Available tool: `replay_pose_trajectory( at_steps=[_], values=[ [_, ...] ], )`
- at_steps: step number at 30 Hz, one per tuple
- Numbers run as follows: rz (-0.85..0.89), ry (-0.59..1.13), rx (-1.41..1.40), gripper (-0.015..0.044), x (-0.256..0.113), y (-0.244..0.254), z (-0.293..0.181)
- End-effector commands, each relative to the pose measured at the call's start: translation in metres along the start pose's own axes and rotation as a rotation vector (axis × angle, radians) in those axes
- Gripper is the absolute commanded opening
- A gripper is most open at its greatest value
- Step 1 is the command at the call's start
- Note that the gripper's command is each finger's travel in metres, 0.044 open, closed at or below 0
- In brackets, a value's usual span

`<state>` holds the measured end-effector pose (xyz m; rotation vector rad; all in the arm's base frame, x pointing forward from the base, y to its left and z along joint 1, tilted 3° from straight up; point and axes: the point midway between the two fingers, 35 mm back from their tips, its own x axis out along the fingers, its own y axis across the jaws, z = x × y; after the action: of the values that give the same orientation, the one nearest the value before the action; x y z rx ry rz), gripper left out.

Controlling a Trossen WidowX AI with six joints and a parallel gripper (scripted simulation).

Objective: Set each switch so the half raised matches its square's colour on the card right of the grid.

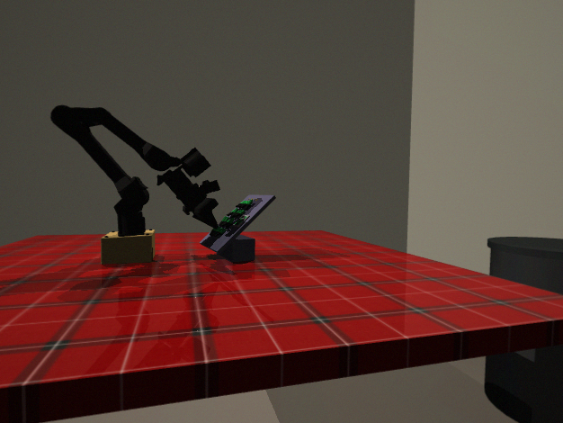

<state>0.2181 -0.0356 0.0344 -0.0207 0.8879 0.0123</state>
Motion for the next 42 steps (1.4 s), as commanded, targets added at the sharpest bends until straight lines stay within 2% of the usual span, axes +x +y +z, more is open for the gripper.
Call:
replay_pose_trajectory(
  at_steps=[1, 13, 22, 29, 42],
  values=[
    [-0.004, 0.003, 0.004, 0.0, 0.001, -0.001, -0.001],
    [0.0, 0.001, 0.0, 0.0, 0.0, 0.0, 0.0],
    [-0.005, -0.019, 0.004, 0.0, -0.062, -0.001, -0.003],
    [-0.005, -0.016, 0.003, 0.0, -0.063, -0.003, -0.005],
    [-0.008, -0.021, 0.001, 0.0, -0.057, -0.044, -0.023]
  ],
)
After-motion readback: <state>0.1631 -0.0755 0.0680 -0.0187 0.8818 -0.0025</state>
